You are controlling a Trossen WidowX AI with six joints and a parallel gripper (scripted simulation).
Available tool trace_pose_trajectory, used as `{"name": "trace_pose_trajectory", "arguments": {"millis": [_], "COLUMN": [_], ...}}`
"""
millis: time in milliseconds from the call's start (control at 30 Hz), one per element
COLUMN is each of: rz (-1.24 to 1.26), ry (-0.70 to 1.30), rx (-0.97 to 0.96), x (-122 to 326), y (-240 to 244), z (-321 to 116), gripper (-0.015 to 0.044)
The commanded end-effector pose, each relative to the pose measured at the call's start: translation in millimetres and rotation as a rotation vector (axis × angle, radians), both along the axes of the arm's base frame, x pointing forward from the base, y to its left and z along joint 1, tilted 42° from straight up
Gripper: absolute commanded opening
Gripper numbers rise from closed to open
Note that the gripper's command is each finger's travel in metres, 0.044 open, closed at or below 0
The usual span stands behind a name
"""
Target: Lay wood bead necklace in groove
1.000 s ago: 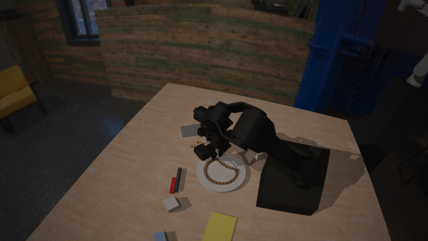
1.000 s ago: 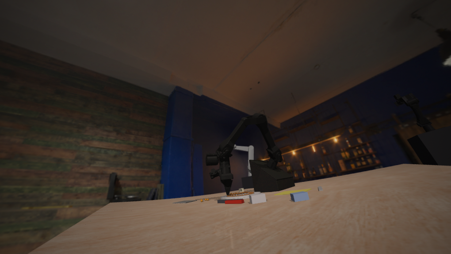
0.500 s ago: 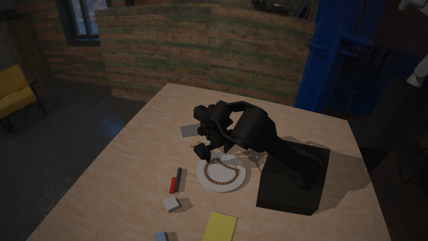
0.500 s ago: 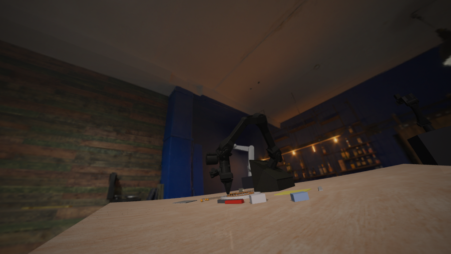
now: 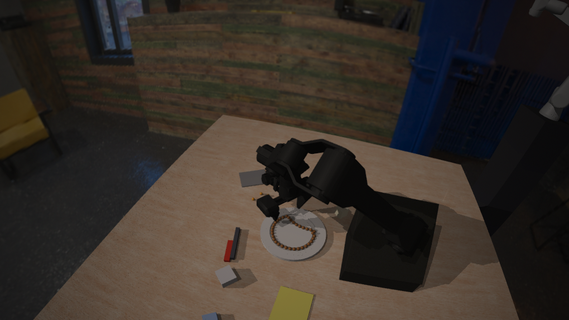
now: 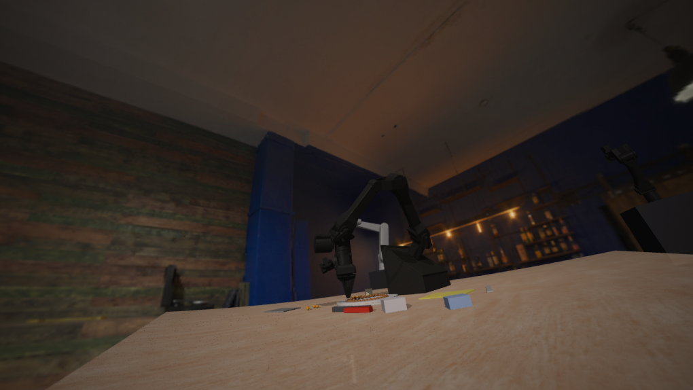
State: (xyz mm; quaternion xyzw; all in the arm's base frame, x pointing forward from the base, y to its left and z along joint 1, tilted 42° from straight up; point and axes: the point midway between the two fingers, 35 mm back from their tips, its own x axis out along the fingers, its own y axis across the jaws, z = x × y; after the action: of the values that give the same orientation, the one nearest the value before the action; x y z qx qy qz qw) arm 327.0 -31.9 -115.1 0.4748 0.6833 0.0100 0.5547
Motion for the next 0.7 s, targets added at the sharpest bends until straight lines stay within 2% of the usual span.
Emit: {"name": "trace_pose_trajectory", "arguments": {"millis": [0,133,367,533,667], "rz": [0.005,0.005,-0.029,-0.030,-0.030], "ry": [-0.001,-0.001,0.029,0.030,0.030], "rx": [-0.003,-0.003,-0.002,-0.001,-0.001], "x": [-0.3,-0.3,-10.5,-10.6,-9.9], "y": [-0.4,-0.4,-14.1,-11.8,-3.8], "z": [-0.2,-0.2,27.8,25.7,16.8], "gripper": [0.0440,0.0440,0.0256,0.0125,0.0120]}}
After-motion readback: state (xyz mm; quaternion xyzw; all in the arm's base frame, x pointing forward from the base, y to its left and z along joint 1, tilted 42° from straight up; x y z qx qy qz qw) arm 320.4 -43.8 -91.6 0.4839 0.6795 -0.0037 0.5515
